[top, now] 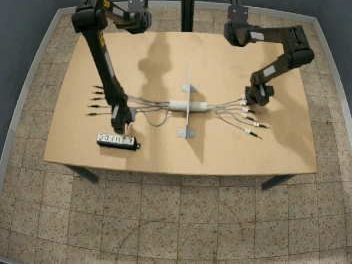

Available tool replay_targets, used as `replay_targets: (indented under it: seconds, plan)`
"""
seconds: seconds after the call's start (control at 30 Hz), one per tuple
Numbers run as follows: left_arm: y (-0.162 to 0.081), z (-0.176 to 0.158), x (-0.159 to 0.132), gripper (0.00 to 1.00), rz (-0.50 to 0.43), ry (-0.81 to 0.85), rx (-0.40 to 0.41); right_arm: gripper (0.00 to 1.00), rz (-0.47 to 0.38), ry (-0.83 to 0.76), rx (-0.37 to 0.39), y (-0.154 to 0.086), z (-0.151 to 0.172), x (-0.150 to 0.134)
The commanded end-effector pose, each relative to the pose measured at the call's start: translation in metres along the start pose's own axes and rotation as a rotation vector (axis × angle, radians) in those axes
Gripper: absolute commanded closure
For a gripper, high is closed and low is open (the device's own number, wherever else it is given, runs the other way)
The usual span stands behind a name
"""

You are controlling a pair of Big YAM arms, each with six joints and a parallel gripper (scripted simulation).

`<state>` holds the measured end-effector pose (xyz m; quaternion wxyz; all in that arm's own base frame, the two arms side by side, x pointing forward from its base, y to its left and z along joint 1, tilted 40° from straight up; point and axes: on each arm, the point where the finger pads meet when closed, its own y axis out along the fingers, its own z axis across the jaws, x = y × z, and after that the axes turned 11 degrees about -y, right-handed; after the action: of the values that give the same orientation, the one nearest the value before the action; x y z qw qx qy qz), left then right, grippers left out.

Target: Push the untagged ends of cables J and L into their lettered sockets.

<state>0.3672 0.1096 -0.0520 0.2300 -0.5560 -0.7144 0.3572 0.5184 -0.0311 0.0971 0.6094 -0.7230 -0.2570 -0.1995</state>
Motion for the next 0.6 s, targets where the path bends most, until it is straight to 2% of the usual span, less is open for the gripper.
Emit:
replay_targets:
  seconds: [0.0, 0.17, 0.57]
  plan:
    - [0.0, -0.001, 0.0, 0.95, 0.0, -0.001, -0.001, 0.94, -0.013, -0.087, -0.001, 0.002, -0.002, 0.022]
    - [0.0, -0.001, 0.0, 0.95, 0.0, -0.001, -0.001, 0.94, -0.044, -0.059, -0.005, -0.007, -0.003, 0.035]
    - [0.0, -0.001, 0.0, 0.95, 0.0, -0.001, -0.001, 0.94, -0.044, -0.059, -0.005, -0.007, -0.003, 0.035]
